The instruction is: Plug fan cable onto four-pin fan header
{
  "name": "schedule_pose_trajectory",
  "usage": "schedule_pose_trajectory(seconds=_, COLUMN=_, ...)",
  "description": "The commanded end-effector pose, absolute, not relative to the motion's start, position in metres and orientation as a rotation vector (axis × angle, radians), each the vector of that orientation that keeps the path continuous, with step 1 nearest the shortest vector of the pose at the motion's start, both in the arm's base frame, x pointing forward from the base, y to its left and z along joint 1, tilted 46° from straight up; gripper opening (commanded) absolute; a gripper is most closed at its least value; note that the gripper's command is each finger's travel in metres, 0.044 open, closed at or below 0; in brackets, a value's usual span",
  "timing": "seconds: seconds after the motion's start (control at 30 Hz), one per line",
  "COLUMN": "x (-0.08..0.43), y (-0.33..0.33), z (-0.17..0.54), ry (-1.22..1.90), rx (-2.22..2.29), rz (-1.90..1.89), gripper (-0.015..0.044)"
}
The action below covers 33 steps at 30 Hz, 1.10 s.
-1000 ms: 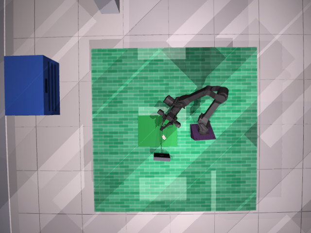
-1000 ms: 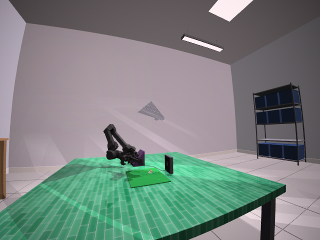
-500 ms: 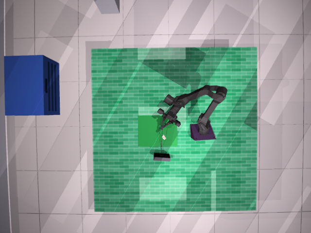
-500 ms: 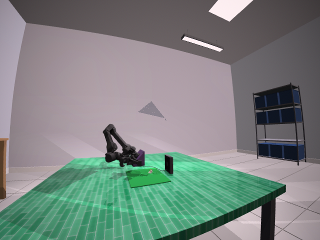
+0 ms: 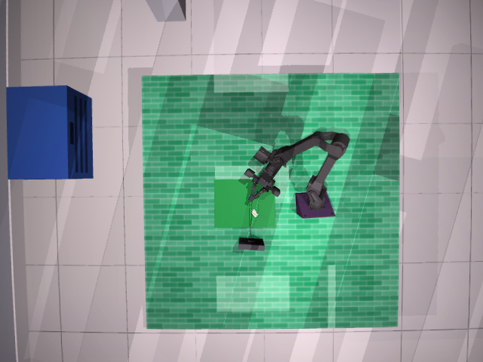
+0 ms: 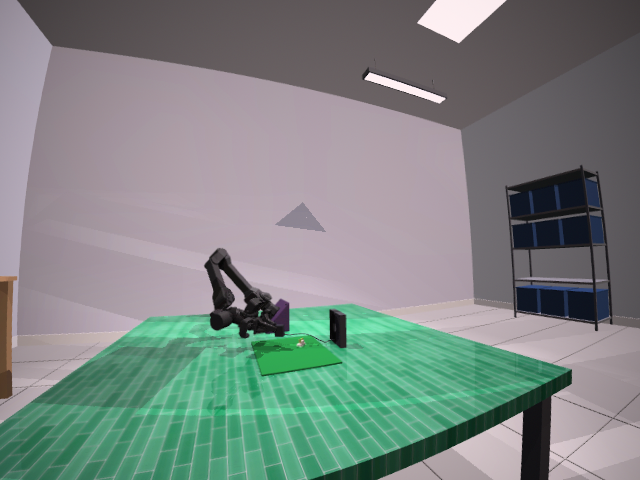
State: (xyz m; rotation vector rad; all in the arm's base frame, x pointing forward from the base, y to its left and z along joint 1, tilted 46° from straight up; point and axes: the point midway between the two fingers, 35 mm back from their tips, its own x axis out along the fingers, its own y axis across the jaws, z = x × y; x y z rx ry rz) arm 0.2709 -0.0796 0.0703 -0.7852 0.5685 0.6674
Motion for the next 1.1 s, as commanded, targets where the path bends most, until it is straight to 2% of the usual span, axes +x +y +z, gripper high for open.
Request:
schedule_pose_trajectory(seconds=0.0, x=0.271, y=-0.082, z=0.067, ry=0.566, rx=-0.783, rz=0.673, gripper=0.0000)
schedule_pose_trajectory(seconds=1.07, x=0.269, y=-0.103, z=0.046, ry=0.567, rx=-0.784, rz=0.673, gripper=0.0000)
